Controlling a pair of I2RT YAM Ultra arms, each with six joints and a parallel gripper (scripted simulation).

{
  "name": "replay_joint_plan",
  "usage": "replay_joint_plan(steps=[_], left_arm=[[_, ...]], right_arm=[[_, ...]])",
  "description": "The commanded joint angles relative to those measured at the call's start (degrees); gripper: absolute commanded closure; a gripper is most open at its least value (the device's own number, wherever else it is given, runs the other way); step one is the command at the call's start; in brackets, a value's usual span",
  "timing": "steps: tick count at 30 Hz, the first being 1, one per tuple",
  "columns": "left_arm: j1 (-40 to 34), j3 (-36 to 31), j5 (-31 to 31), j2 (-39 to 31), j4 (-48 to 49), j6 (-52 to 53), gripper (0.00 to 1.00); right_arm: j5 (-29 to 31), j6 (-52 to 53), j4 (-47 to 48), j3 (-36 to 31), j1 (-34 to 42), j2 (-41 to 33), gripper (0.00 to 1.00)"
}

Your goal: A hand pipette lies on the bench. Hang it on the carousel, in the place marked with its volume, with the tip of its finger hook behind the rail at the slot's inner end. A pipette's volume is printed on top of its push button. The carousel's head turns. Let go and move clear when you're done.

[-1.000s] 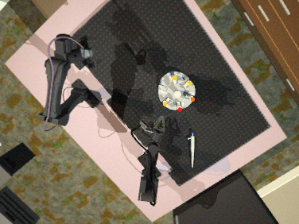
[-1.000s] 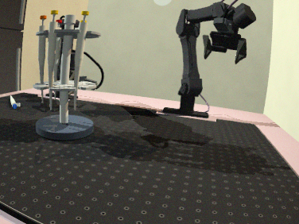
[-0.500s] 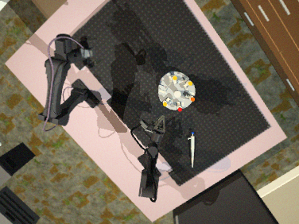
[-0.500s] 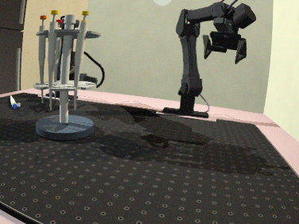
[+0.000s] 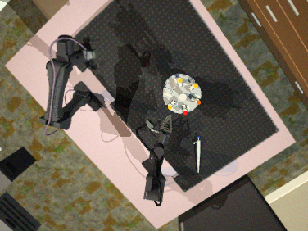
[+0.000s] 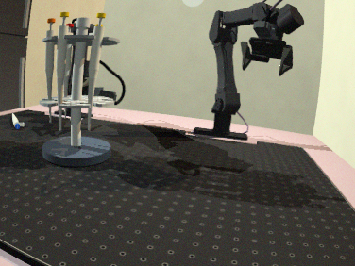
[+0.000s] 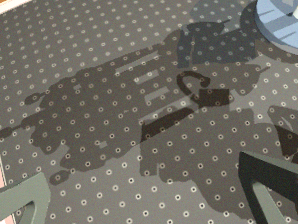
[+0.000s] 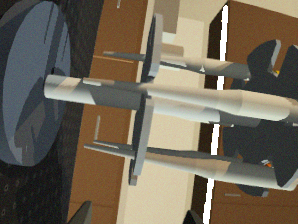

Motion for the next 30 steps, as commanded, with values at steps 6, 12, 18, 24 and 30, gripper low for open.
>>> replay_joint_plan(steps=[6,12,18,24,30], left_arm=[[0.53,0.87,1.18,0.08,0.66,0.41,0.0],[0.53,0.87,1.18,0.08,0.66,0.41,0.0],[0.53,0.87,1.18,0.08,0.66,0.41,0.0],[0.53,0.87,1.18,0.08,0.66,0.41,0.0],[0.53,0.87,1.18,0.08,0.66,0.41,0.0]], right_arm=[[-0.15,0.12,0.13,0.6,-0.18,-0.23,0.51],[-0.15,0.12,0.13,0.6,-0.18,-0.23,0.51],[-0.83,0.5,-1.25,2.11,-0.94,-1.69,0.51],[-0.59,0.5,-0.93,2.15,-0.94,-1.66,0.51],[-0.59,0.5,-0.86,2.15,-0.94,-1.66,0.51]])
